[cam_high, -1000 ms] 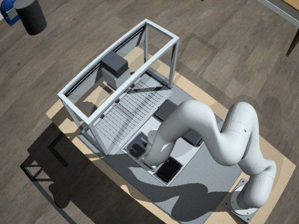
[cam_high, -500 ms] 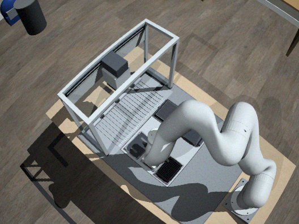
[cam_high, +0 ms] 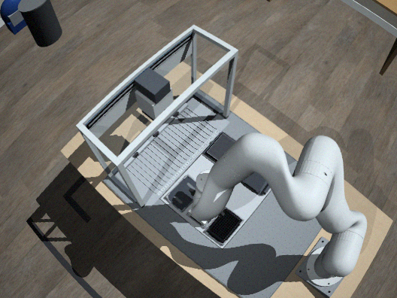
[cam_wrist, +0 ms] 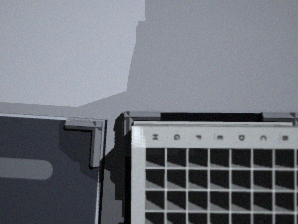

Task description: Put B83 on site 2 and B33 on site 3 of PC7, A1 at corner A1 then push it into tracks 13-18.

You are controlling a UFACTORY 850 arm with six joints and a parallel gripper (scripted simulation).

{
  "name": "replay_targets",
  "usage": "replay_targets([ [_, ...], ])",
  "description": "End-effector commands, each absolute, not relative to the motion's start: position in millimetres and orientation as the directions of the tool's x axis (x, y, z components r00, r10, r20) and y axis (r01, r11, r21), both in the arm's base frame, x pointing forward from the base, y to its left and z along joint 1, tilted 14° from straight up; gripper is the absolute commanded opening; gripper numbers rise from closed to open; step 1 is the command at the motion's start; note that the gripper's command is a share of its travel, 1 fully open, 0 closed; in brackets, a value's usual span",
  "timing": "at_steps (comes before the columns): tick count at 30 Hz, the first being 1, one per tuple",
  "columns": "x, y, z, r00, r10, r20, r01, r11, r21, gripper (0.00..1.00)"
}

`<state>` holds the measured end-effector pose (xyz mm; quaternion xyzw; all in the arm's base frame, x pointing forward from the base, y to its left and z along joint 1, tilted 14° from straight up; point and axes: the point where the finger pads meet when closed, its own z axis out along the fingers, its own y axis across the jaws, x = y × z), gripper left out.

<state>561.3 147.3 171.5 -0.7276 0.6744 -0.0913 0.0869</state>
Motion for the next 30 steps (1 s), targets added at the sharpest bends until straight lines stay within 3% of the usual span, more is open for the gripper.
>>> replay_targets([
  [1, 562, 148, 173, 0.074, -0.997, 0.015, -0.965, -0.075, -0.252, 0.0],
  [30, 559, 148, 186, 0.074, -0.997, 0.015, -0.965, -0.075, -0.252, 0.0],
])
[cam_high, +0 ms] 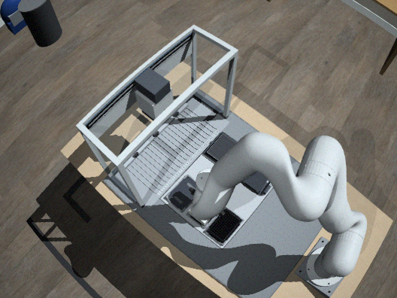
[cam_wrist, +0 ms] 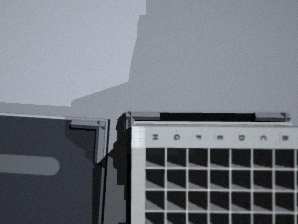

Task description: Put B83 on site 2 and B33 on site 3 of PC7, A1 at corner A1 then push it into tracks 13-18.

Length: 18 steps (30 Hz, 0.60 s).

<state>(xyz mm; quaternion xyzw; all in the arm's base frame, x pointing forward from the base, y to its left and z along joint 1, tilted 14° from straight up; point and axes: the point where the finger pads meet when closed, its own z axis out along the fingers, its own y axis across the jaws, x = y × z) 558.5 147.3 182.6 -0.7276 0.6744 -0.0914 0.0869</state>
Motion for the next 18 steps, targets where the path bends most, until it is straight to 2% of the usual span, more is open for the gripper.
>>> replay_targets([
  [1, 558.5, 147.6, 186.9, 0.074, -0.997, 0.015, -0.965, -0.075, -0.252, 0.0],
  [18, 557.2, 147.6, 192.0, 0.074, -0.997, 0.015, -0.965, -0.075, -0.252, 0.0],
])
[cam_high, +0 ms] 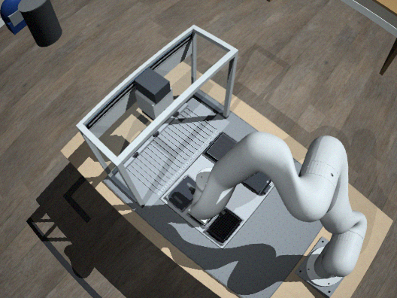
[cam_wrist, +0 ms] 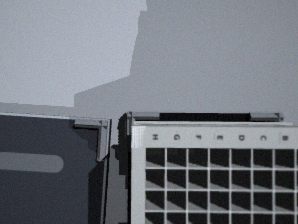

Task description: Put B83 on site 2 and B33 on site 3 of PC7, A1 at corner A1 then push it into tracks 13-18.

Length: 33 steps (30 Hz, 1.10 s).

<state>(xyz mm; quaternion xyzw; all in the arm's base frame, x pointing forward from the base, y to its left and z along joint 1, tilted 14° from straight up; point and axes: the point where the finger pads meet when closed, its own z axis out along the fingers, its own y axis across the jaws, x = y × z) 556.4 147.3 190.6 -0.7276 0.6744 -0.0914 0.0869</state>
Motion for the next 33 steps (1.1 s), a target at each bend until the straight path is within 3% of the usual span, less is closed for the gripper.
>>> replay_targets([
  [1, 557, 148, 192, 0.074, -0.997, 0.015, -0.965, -0.075, -0.252, 0.0],
  [33, 546, 147, 236, 0.074, -0.997, 0.015, -0.965, -0.075, -0.252, 0.0],
])
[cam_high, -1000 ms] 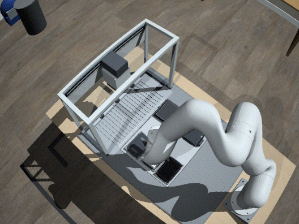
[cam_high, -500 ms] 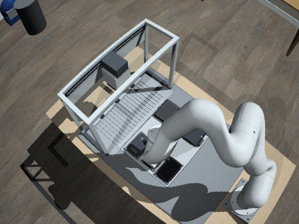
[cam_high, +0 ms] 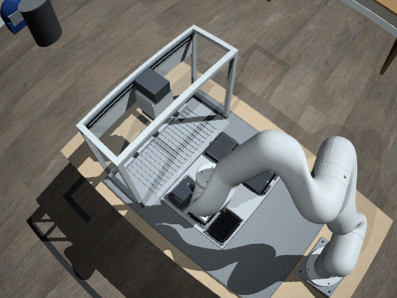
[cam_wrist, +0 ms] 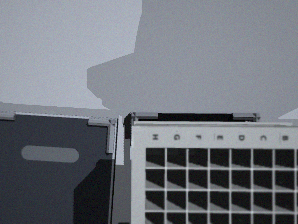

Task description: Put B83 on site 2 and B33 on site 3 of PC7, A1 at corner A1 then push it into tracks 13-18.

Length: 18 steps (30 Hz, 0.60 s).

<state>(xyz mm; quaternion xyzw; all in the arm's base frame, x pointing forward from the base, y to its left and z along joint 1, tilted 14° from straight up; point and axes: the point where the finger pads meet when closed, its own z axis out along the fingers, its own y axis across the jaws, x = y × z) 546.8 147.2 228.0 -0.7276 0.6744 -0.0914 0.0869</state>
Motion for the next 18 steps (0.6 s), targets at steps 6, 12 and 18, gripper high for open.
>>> replay_targets([
  [6, 543, 147, 245, 0.074, -0.997, 0.015, -0.965, -0.075, -0.252, 0.0],
  [12, 541, 147, 255, 0.074, -0.997, 0.015, -0.965, -0.075, -0.252, 0.0],
  [18, 539, 147, 262, 0.074, -0.997, 0.015, -0.965, -0.075, -0.252, 0.0],
])
